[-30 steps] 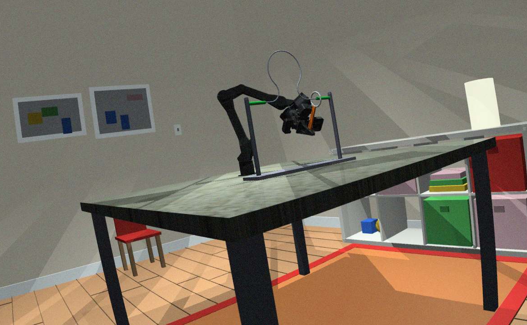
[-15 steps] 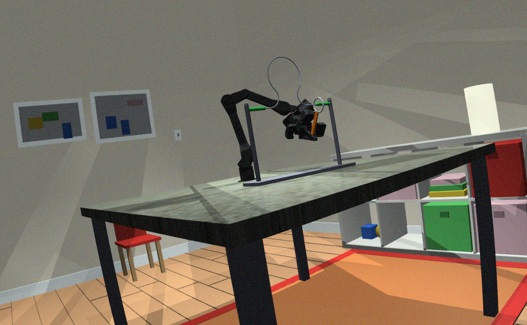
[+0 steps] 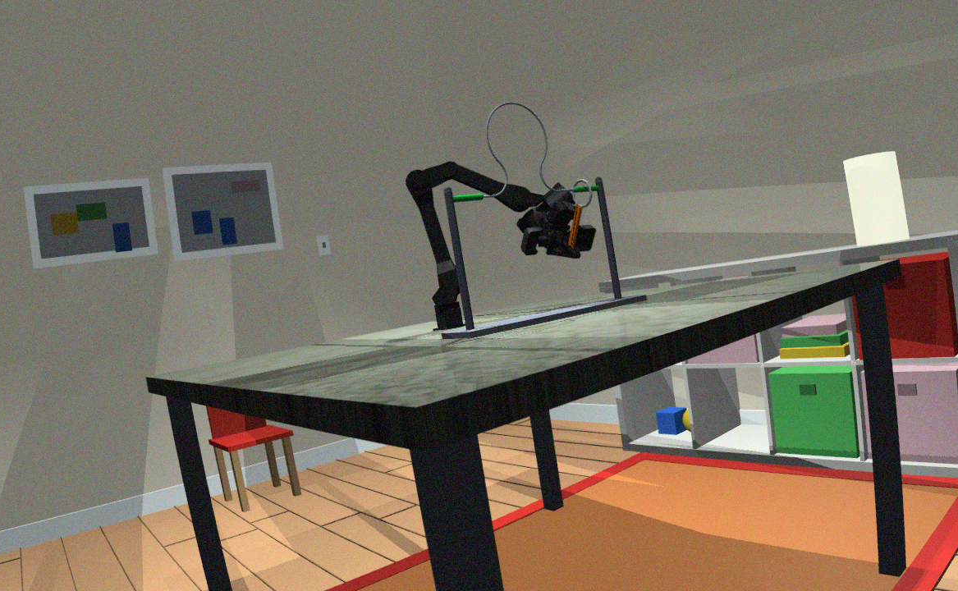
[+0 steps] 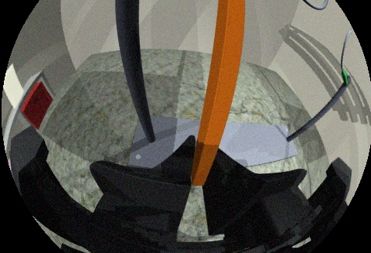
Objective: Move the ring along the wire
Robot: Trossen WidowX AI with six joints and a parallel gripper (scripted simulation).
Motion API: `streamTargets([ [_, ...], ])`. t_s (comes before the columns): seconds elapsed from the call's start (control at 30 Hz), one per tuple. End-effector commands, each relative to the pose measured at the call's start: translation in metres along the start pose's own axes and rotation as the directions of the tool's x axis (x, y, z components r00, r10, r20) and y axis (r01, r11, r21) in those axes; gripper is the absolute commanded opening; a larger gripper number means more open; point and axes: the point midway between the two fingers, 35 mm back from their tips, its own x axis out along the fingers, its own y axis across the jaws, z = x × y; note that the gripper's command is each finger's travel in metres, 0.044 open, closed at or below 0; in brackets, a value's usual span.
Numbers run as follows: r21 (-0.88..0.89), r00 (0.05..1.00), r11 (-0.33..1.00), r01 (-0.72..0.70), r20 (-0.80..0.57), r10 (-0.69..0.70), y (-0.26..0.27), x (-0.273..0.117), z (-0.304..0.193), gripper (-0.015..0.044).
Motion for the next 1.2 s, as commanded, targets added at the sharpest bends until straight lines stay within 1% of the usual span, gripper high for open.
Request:
streamTargets([
  [0.0, 0.007, 1.0, 1.0, 0.005, 0.006, -0.005, -0.0002, 0.0032, -0.0037, -0.015],
  [0.77, 0.007, 1.0, 1.0, 0.005, 0.006, -0.005, 0.0, 0.0072, -0.0098, -0.015],
  [1.17, 0.001, 1.0, 1.0, 0.003, 0.004, -0.003, 0.0005, 0.0049, -0.0096, 0.016],
])
